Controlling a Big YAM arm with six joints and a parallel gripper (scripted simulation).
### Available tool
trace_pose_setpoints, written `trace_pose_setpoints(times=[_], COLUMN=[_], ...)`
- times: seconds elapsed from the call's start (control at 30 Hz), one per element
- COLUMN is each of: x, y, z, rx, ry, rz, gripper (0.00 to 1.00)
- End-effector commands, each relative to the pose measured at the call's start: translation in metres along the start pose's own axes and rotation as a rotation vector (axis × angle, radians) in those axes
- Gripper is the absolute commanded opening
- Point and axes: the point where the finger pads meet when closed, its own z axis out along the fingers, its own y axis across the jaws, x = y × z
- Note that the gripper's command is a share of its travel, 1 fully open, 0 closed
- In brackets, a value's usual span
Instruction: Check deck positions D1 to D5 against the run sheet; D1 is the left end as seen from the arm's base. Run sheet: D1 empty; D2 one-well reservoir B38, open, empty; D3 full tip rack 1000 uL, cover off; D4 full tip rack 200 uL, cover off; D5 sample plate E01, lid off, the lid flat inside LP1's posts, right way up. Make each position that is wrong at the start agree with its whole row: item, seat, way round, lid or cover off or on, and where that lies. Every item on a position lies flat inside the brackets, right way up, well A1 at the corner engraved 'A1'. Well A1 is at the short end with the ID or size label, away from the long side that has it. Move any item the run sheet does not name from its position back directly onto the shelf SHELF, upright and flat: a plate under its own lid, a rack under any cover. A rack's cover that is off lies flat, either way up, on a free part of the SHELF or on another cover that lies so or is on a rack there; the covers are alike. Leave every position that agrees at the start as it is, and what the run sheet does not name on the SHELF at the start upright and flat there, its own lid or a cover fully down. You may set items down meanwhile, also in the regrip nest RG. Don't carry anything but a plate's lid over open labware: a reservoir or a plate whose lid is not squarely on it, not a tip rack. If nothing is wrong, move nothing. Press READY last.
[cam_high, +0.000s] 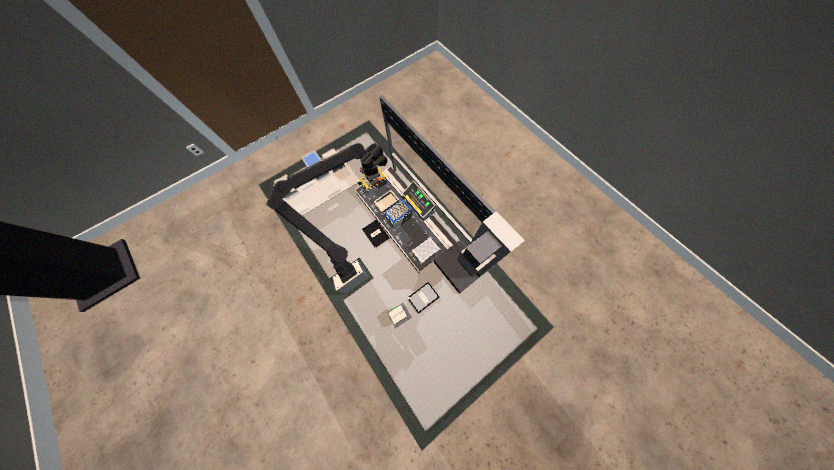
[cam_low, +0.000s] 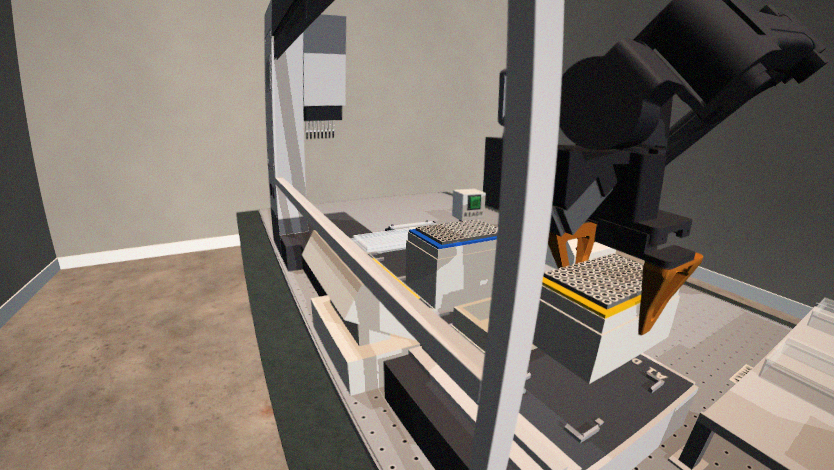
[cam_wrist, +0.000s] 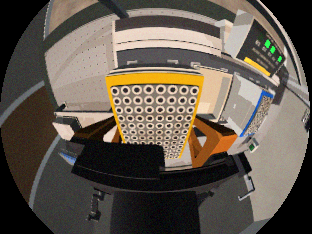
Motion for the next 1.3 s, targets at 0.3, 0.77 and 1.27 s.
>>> trace_pose_setpoints(times=[0.3,0.77,1.27], x=[-0.005,-0.004,-0.002], y=[0.018,0.018,0.017], z=[-0.056,-0.076,-0.097], rx=[-0.015,-0.013,-0.011], ry=[-0.071,-0.071,-0.071], rz=[-0.049,-0.049,-0.049], gripper=[0.0,0.0,0.0])
